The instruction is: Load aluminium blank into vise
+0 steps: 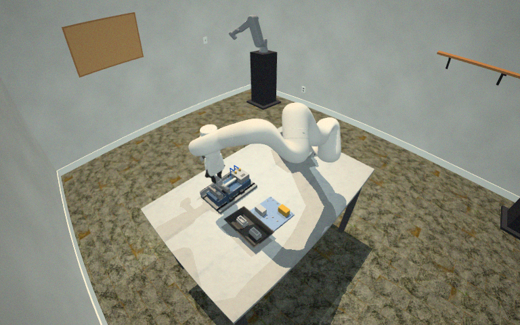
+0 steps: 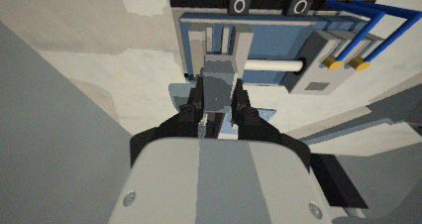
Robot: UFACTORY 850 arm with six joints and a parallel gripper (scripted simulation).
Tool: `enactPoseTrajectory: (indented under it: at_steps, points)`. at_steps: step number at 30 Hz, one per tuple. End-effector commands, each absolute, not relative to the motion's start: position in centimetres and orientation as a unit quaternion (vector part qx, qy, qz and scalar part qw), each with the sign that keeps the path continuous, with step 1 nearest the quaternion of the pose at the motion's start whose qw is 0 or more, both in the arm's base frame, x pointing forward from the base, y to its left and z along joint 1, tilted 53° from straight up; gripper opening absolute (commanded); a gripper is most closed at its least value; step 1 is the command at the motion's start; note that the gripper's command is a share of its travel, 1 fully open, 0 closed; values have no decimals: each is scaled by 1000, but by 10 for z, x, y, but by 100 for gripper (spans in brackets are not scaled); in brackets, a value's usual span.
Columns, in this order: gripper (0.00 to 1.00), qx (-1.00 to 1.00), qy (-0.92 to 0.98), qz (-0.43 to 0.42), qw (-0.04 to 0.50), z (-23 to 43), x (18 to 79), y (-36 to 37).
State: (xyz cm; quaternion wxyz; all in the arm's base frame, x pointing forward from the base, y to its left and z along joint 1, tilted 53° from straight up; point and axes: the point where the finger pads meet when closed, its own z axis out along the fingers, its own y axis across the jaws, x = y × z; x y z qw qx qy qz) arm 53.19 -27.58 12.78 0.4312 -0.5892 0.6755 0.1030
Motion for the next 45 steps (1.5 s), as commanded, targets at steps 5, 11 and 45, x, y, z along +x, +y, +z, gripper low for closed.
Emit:
enactPoseTrajectory:
  at_steps: [5, 11, 45]
  points:
    - [0, -589, 676, 102, 431, 126, 534, -274]
    - [0, -589, 676, 102, 431, 125, 535, -273]
    - [0, -589, 676, 102, 431, 115, 543, -262]
